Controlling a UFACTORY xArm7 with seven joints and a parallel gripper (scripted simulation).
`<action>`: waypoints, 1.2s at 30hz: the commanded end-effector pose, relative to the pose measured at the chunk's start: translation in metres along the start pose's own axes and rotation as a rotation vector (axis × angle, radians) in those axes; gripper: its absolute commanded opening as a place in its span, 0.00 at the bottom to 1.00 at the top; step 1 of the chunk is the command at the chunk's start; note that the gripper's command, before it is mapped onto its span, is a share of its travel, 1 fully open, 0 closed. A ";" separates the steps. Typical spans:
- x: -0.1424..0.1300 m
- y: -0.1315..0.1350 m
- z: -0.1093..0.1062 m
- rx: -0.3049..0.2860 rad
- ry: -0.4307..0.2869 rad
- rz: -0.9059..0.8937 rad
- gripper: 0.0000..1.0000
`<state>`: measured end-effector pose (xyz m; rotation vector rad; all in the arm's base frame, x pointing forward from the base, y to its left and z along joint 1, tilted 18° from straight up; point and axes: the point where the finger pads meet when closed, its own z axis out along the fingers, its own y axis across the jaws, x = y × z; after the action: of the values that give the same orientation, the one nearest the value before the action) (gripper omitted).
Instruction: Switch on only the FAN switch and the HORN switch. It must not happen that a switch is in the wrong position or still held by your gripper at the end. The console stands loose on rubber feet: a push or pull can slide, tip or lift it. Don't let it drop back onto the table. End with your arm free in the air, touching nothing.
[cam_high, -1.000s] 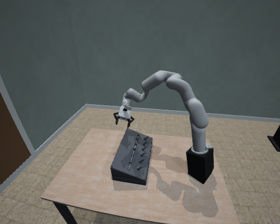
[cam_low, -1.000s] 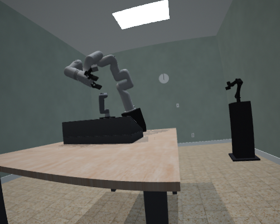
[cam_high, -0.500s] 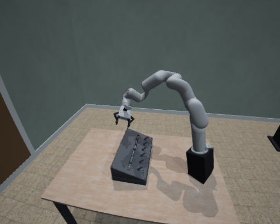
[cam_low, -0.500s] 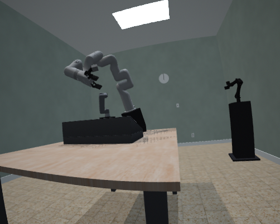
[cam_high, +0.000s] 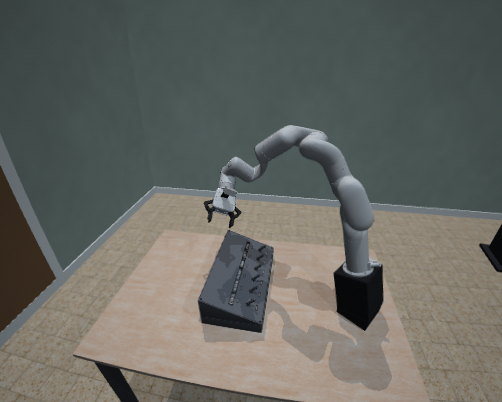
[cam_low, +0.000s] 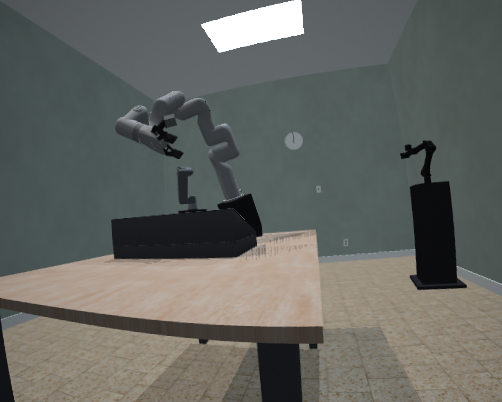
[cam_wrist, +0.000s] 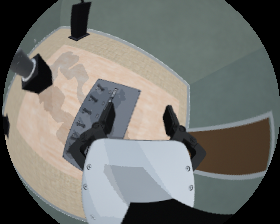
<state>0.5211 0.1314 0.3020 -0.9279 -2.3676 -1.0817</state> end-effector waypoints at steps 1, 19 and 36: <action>0.002 0.002 -0.002 -0.002 -0.002 -0.004 1.00; 0.006 0.002 -0.004 -0.002 -0.002 -0.004 1.00; -0.018 -0.065 0.028 0.240 -0.142 0.120 1.00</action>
<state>0.4993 0.1211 0.2650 -1.0156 -2.4098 -0.8489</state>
